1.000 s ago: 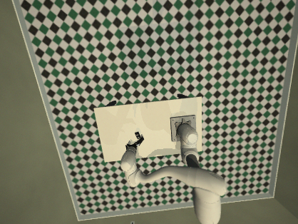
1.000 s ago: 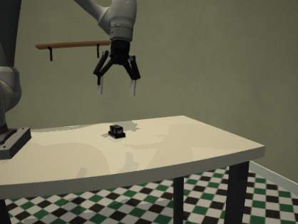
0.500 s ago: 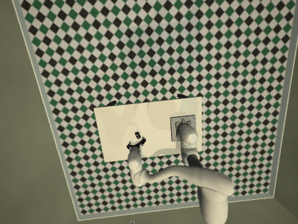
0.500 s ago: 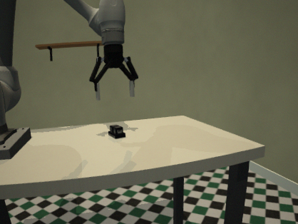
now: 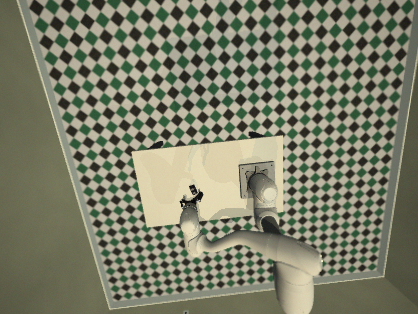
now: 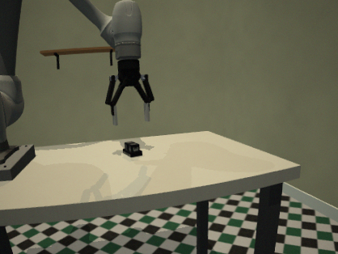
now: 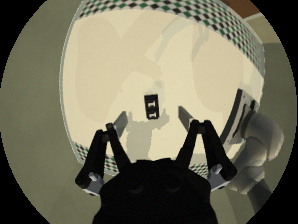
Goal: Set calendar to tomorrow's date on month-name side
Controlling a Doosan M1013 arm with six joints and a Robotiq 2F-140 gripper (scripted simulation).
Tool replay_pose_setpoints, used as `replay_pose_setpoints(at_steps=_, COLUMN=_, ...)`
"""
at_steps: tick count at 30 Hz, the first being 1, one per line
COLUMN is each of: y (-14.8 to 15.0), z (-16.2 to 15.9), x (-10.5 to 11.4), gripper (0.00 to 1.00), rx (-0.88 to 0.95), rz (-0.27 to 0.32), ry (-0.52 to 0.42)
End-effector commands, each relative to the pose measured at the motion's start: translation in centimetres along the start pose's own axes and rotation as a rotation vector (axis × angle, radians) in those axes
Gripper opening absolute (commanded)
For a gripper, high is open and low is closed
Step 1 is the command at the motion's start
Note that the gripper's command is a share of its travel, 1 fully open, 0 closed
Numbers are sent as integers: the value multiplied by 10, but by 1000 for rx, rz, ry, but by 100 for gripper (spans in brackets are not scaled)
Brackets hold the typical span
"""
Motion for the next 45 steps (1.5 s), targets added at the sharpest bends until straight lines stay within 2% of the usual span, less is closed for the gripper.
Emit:
replay_pose_setpoints(at_steps=1, y=0, z=0, x=0, gripper=29, rx=0, rz=0, ry=0)
replay_pose_setpoints(at_steps=45, y=0, z=0, x=-4, gripper=29, rx=0, rz=0, ry=0)
Point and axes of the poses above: the point where the finger pads meet when closed, its own x axis back along the fingers, its own y axis across the jaws, z = x × y, the point moved 4 cm from there along x, back along the fingers, and after that the axes turned 8 degrees about -x, right-handed, at the moved point
